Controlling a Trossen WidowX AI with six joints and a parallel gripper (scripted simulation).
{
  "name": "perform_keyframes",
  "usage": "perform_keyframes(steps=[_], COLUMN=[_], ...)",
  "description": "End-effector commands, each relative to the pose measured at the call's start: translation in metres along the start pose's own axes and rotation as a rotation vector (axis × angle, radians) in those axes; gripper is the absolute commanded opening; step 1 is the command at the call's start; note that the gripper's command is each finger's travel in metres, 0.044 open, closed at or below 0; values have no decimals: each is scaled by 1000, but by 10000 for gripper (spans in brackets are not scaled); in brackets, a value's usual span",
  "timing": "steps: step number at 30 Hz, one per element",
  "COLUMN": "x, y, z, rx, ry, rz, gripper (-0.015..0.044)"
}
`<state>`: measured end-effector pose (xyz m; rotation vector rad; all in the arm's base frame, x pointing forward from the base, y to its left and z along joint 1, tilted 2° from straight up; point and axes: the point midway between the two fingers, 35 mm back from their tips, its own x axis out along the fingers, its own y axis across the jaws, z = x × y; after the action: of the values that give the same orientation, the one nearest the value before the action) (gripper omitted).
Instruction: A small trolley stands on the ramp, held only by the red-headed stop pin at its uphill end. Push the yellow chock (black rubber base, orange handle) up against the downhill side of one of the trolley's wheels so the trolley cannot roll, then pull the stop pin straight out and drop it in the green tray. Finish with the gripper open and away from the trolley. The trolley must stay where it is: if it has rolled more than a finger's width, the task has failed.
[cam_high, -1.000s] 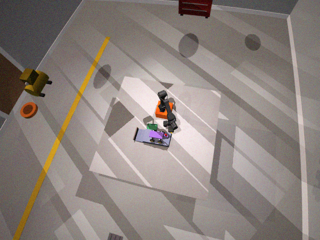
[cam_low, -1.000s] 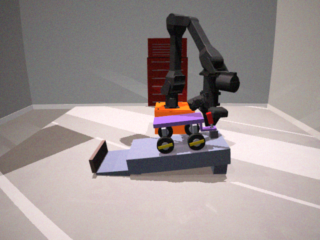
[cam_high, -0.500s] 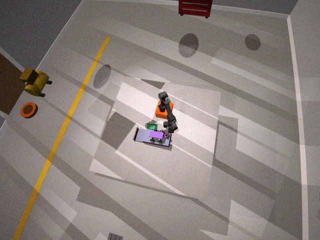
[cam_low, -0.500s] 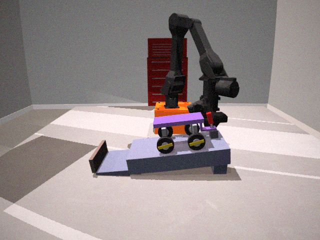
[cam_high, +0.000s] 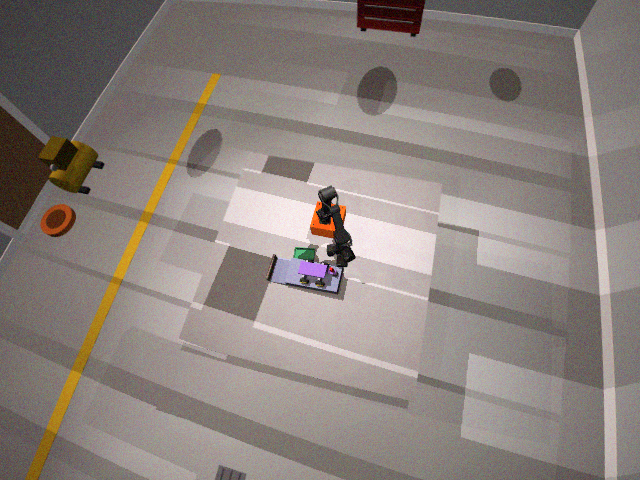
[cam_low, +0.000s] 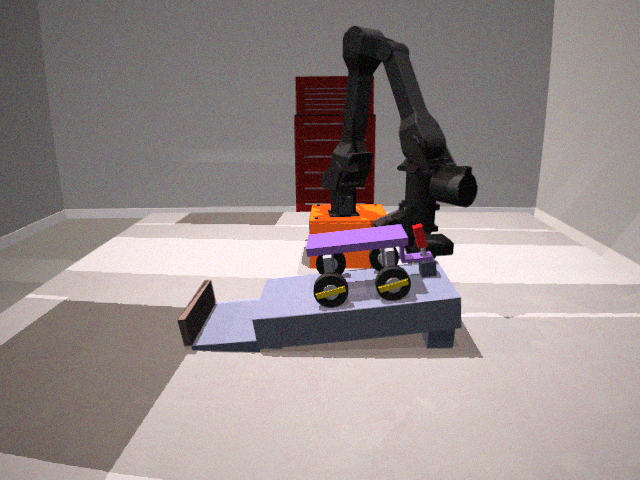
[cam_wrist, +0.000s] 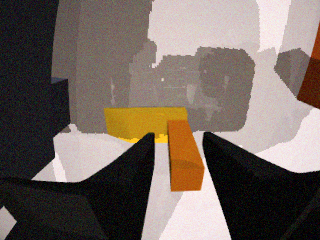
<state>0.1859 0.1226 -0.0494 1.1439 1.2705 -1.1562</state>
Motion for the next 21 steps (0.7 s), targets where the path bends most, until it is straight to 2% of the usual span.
perform_keyframes(steps=[1,2,9,21], x=[0,0,-1,-44], y=[0,0,0,-2], z=[0,0,0,0], rx=[0,0,0,6], ry=[0,0,0,-3], rz=[0,0,0,2], gripper=[85,59,0,0])
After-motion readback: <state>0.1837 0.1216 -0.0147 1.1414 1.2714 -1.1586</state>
